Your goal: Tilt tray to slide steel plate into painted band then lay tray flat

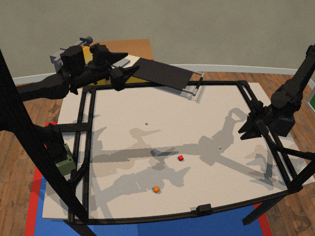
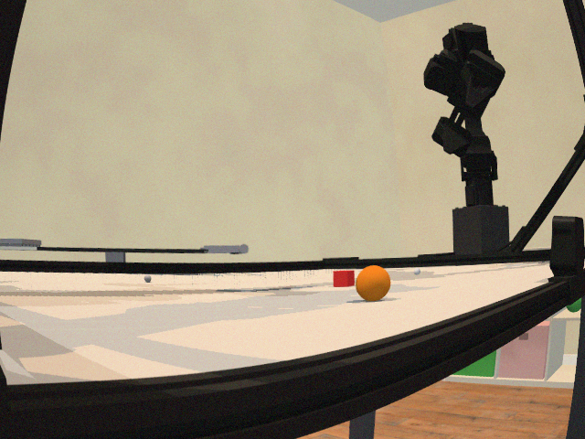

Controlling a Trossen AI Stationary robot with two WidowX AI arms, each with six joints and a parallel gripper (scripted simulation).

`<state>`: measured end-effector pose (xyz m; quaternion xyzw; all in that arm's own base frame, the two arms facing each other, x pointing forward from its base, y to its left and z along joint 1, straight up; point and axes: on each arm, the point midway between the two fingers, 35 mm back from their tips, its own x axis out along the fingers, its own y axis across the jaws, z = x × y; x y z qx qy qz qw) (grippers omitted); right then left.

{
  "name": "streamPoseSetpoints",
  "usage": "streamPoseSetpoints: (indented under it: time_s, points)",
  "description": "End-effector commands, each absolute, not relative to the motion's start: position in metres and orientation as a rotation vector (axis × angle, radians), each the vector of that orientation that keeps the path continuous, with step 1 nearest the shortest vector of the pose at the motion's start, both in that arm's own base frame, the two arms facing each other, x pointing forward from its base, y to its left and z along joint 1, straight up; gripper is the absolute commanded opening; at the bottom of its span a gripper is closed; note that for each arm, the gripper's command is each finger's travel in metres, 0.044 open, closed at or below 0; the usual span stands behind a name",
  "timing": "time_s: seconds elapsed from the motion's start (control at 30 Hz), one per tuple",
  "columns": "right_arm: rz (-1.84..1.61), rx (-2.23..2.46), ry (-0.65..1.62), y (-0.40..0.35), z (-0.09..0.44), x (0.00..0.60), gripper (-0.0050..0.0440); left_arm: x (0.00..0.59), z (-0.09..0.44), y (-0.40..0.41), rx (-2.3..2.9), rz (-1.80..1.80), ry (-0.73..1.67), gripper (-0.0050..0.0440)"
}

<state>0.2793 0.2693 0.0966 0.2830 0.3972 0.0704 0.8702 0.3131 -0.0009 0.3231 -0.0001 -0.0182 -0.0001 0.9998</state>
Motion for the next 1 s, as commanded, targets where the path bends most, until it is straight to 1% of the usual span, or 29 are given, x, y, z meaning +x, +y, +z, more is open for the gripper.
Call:
streamPoseSetpoints:
  time_s: [0.0,0.33,0.4,0.67,0.9,0.97]
  points:
    - [0.043,0.666,0.830,0.246,0.103,0.315,0.0440,0.303,0.337,-0.004,-0.001,0.000,-0.046,0.0440]
    - [-0.234,0.874,0.830,0.155,0.118,0.394,0.0440,0.273,0.361,-0.009,-0.003,0.000,-0.039,0.0440]
    - [-0.234,0.874,0.830,0.155,0.118,0.394,0.0440,0.273,0.361,-0.009,-0.003,0.000,-0.039,0.0440]
    - [-0.448,1.060,0.802,0.062,0.131,0.434,0.0440,0.243,0.378,-0.011,-0.004,0.000,-0.033,0.0440]
    - [-0.628,1.235,0.753,-0.028,0.143,0.449,0.0440,0.215,0.389,-0.010,-0.004,0.000,-0.028,0.0440]
    - [-0.628,1.235,0.753,-0.028,0.143,0.449,0.0440,0.215,0.389,-0.010,-0.004,0.000,-0.028,0.0440]
